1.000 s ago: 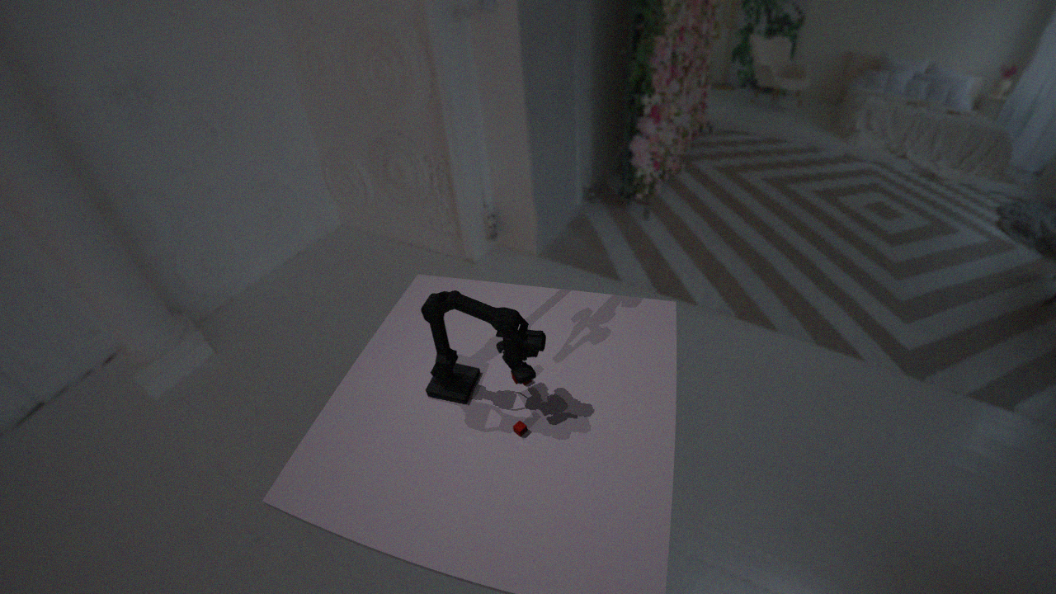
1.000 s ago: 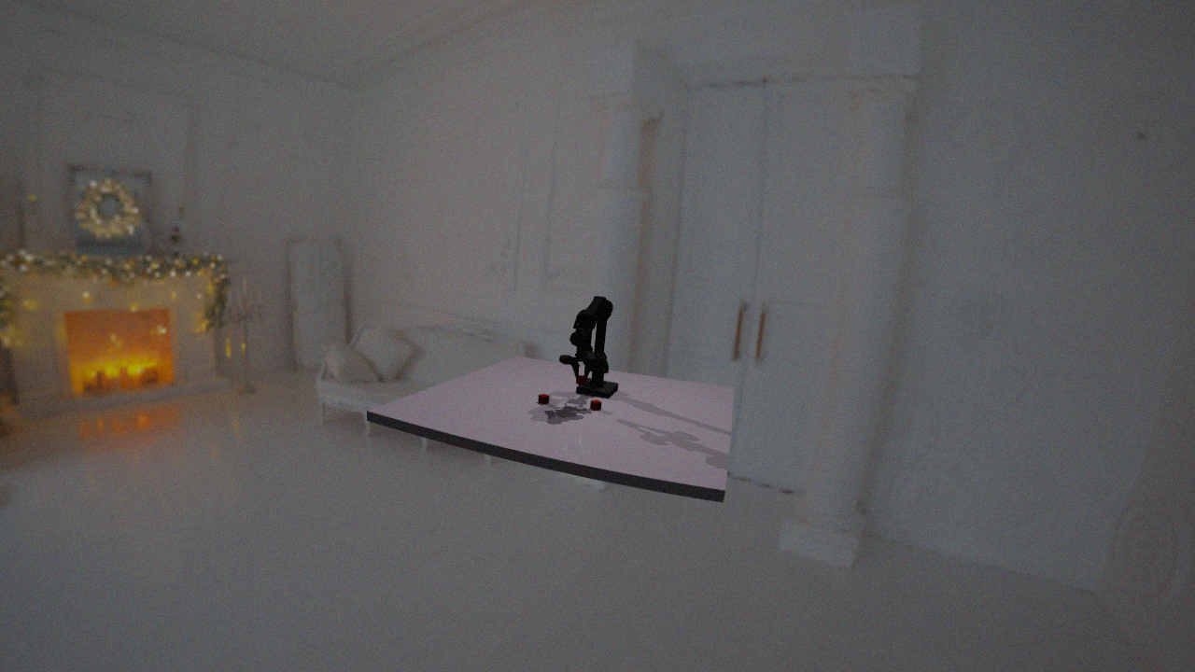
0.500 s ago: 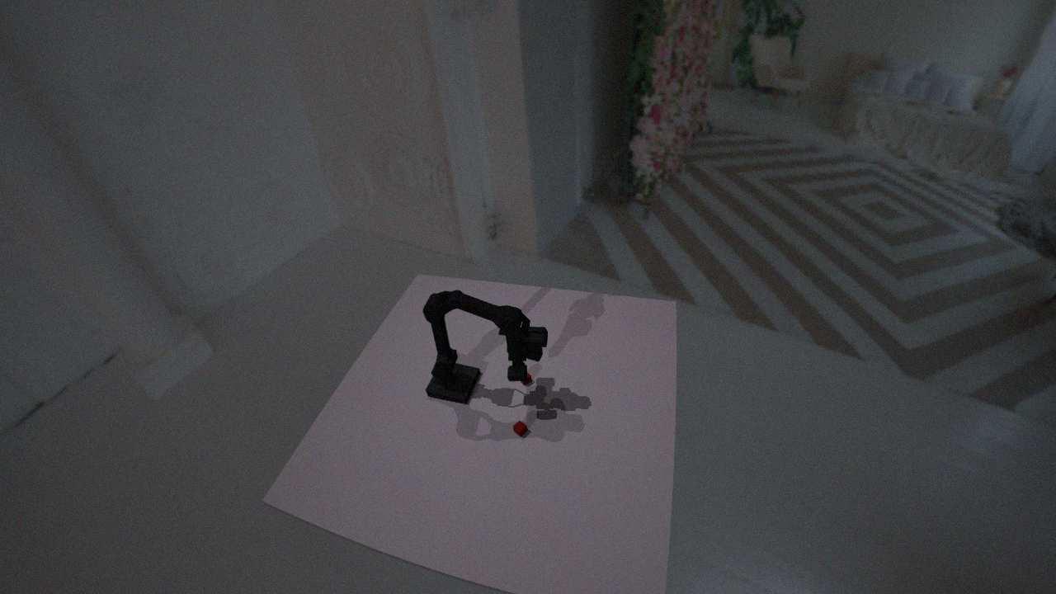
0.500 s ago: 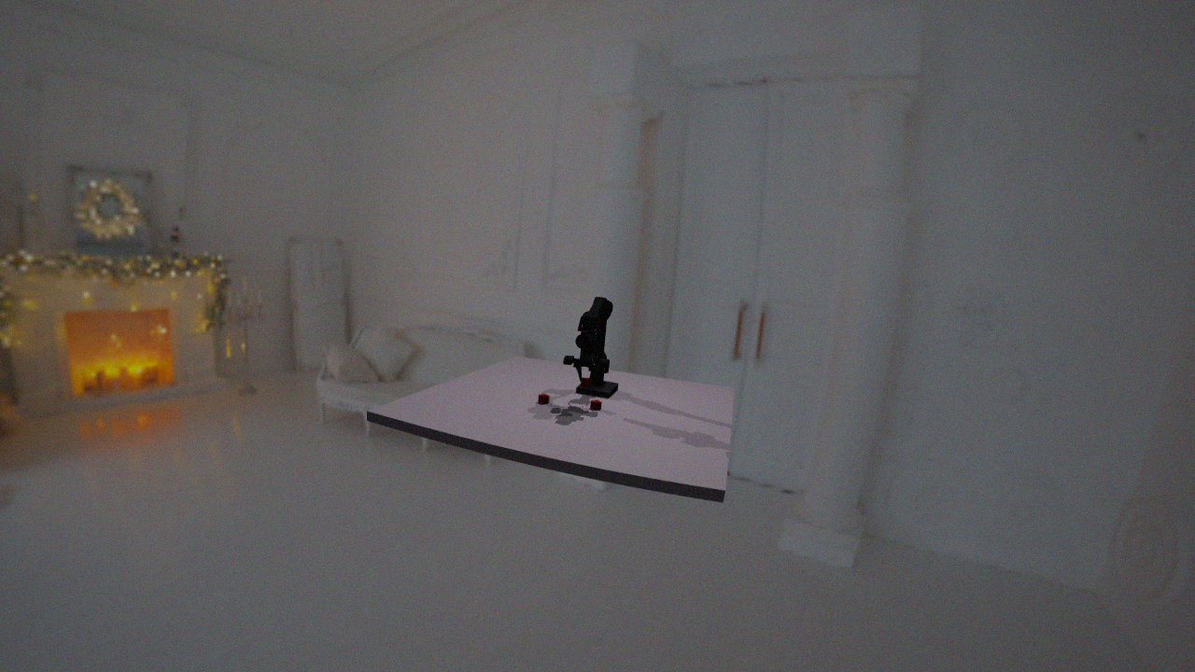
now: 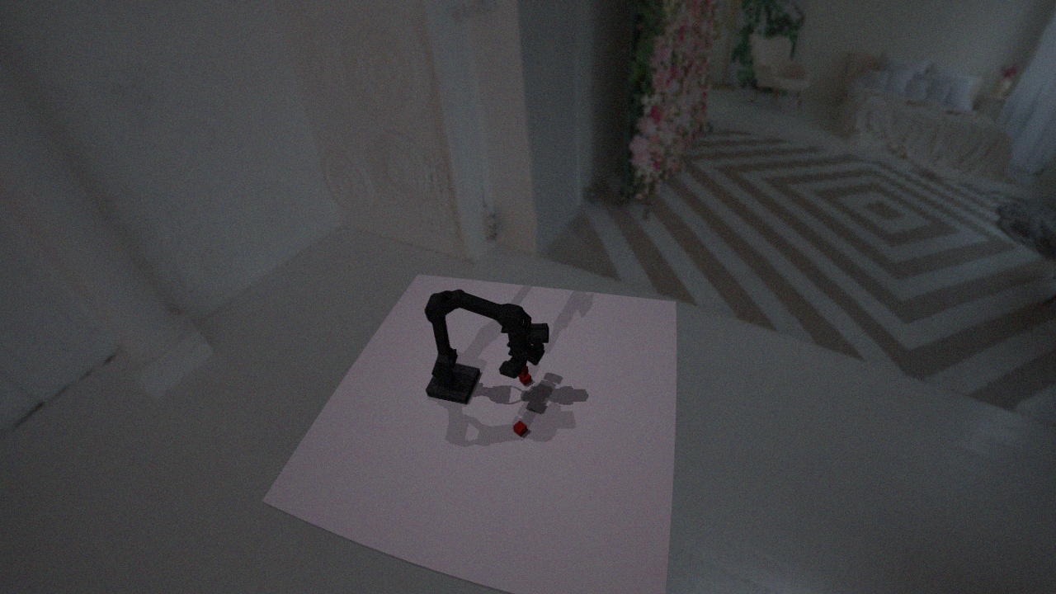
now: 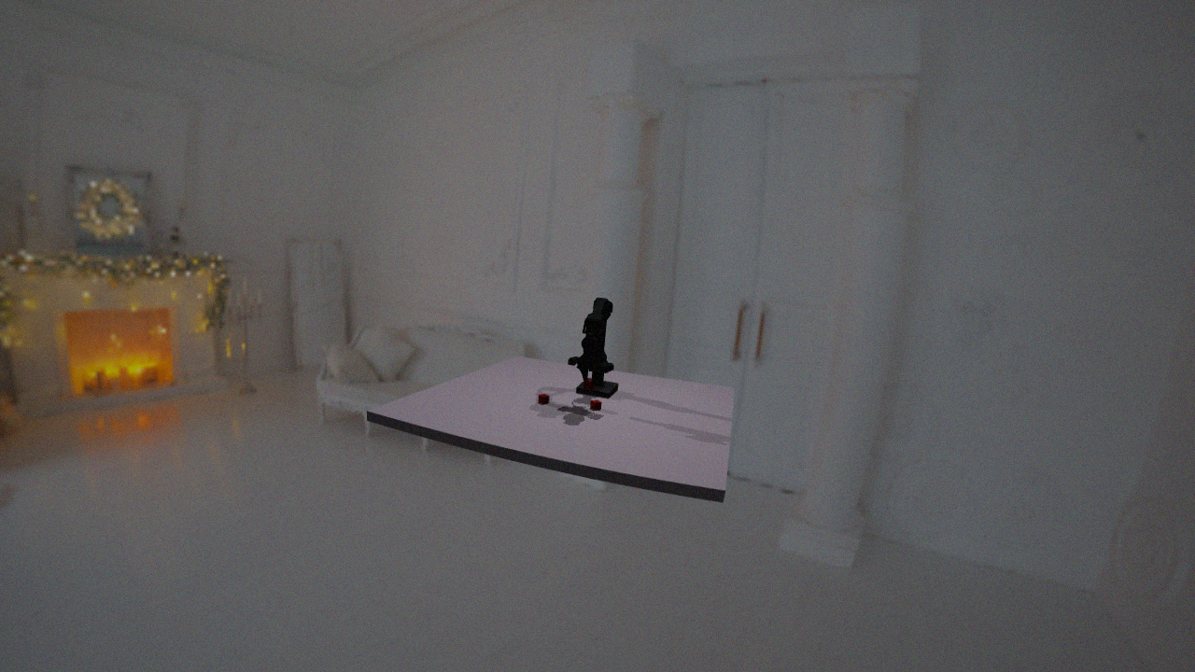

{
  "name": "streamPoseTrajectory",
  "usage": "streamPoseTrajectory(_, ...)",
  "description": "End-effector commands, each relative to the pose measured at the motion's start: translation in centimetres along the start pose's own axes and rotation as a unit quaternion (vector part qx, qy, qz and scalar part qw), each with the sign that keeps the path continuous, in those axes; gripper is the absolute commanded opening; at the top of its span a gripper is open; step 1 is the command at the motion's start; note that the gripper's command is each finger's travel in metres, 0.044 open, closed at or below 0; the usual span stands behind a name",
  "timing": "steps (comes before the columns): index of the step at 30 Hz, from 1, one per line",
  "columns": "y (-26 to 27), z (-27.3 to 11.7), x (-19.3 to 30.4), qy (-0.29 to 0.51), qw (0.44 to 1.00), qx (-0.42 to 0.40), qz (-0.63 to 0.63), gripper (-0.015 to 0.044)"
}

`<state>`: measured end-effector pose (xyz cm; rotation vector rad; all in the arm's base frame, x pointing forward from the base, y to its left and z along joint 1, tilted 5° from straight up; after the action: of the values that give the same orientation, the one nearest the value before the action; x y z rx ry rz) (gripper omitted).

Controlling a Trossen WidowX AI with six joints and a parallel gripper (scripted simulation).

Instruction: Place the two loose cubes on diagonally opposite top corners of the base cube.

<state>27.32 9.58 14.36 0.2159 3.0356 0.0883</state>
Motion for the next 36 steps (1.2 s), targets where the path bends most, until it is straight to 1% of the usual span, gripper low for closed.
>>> streamPoseTrajectory(1, 0.4, 0.4, 0.2, 0.002, 0.999, 0.003, 0.053, 0.0105)
streamPoseTrajectory(9, 1.3, 0.7, 0.5, 0.002, 0.985, 0.002, 0.174, 0.0105)
streamPoseTrajectory(18, 2.4, 1.1, 0.9, 0.002, 0.952, 0.002, 0.307, 0.0105)
streamPoseTrajectory(27, 3.4, 1.5, 1.4, 0.002, 0.901, 0.002, 0.434, 0.0105)
streamPoseTrajectory(36, 4.5, 1.9, 1.9, 0.002, 0.833, 0.001, 0.553, 0.0105)
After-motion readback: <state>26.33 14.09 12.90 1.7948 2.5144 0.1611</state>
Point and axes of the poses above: the point midway between the two fingers, 35 mm back from their tips, its own z axis out along the fingers, its own y axis across the jaws, x = y × z, the point moved 1 cm from there along -z, back along the fingers, and after that the axes turned 7 degrees about z, right-handed, at the moved point
